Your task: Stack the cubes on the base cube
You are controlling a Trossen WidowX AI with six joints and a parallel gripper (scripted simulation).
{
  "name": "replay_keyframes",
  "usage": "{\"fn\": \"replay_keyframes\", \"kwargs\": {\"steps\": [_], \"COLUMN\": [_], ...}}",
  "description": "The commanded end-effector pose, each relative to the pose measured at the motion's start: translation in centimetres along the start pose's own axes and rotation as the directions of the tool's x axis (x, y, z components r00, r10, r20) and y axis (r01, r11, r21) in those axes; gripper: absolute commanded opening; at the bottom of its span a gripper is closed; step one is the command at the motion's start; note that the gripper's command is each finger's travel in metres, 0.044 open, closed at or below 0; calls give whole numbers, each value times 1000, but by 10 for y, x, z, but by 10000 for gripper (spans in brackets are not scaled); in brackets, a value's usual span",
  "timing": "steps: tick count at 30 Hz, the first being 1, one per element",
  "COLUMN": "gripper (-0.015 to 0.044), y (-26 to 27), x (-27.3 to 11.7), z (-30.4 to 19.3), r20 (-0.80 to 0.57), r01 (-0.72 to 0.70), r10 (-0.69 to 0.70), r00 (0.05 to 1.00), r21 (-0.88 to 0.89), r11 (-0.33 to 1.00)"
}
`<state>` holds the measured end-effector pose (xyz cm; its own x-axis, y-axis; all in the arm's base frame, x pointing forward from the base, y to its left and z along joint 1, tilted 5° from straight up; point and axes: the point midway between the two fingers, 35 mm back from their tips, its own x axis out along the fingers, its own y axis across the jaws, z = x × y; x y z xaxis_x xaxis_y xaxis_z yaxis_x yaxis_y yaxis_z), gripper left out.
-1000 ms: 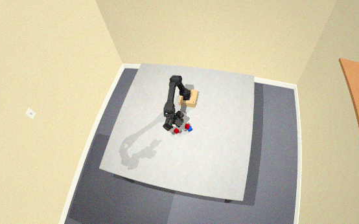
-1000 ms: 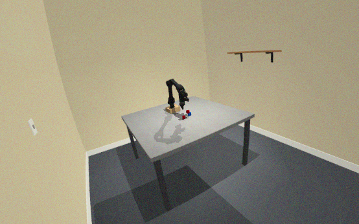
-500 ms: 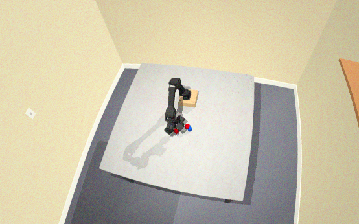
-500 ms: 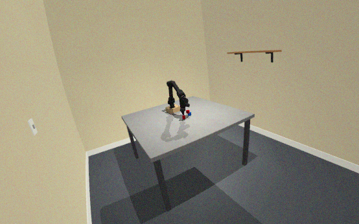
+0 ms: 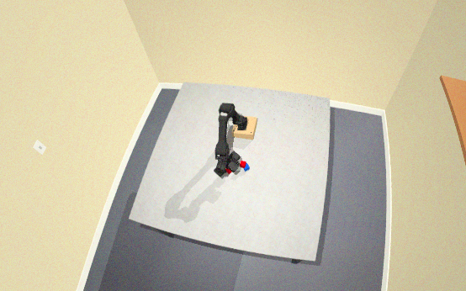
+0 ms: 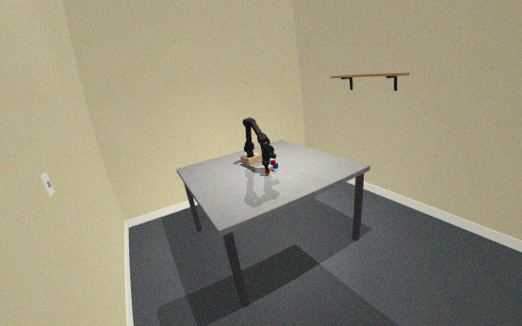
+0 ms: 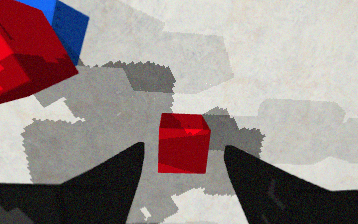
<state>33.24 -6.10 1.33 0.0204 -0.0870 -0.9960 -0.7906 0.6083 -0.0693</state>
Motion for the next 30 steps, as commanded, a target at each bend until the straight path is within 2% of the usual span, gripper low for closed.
{"fn": "replay_keyframes", "kwargs": {"steps": [1,8,14,30], "gripper": [265,265,107,105], "y": [1,1,1,-1], "x": [7,16,16,-8], "z": [-1,-1,-1,2], "r20": [-4,-4,-4,-5], "r01": [-1,-1,-1,-6], "r10": [1,1,1,6], "r00": [1000,1000,1000,1000], "r21": [-5,-5,-5,-3], "r11": [1000,1000,1000,1000]}}
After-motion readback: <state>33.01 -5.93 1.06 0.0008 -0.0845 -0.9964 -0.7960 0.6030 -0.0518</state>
